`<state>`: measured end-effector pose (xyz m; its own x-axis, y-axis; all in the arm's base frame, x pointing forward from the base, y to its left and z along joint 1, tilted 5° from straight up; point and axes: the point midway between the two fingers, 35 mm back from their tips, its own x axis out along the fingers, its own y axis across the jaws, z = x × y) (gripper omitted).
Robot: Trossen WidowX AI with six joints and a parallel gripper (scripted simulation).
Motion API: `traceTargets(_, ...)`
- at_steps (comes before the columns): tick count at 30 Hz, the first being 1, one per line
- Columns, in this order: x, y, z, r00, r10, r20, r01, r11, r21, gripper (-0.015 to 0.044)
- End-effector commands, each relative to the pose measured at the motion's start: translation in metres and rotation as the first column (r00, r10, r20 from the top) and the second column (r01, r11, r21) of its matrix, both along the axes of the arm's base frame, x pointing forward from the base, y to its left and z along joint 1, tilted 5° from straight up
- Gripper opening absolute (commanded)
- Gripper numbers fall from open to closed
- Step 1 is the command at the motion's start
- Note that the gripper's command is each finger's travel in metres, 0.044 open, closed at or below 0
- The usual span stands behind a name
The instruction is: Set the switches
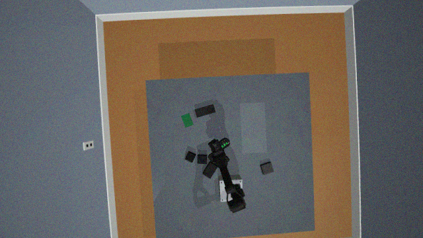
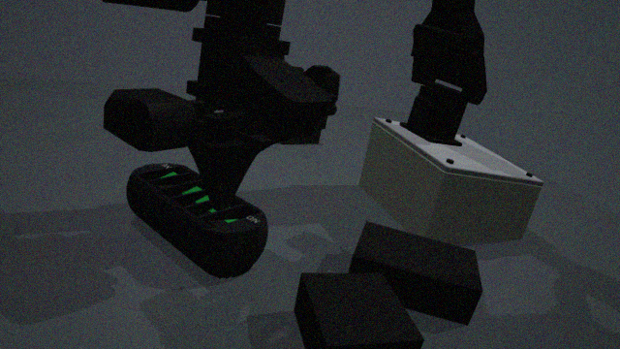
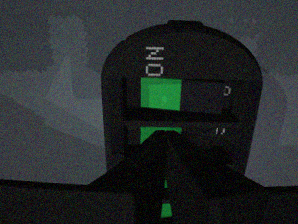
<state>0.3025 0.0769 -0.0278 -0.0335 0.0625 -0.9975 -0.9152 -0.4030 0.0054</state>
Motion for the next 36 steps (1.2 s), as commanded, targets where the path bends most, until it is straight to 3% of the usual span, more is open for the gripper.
traceTargets(1,-0.003,-0.001,-0.003,1.000,-0.002,-0.009,0.002,1.000,-0.005,0.0000)
traceTargets(19,-0.003,-0.001,-0.005,1.000,-0.002,-0.009,0.002,1.000,-0.005,0.0000)
traceTargets(24,-0.001,-0.003,0.040,1.000,-0.002,-0.008,0.002,1.000,-0.005,0.0000)
traceTargets(36,0.006,-0.022,0.041,1.000,-0.002,-0.008,0.002,1.000,-0.007,0.0000)
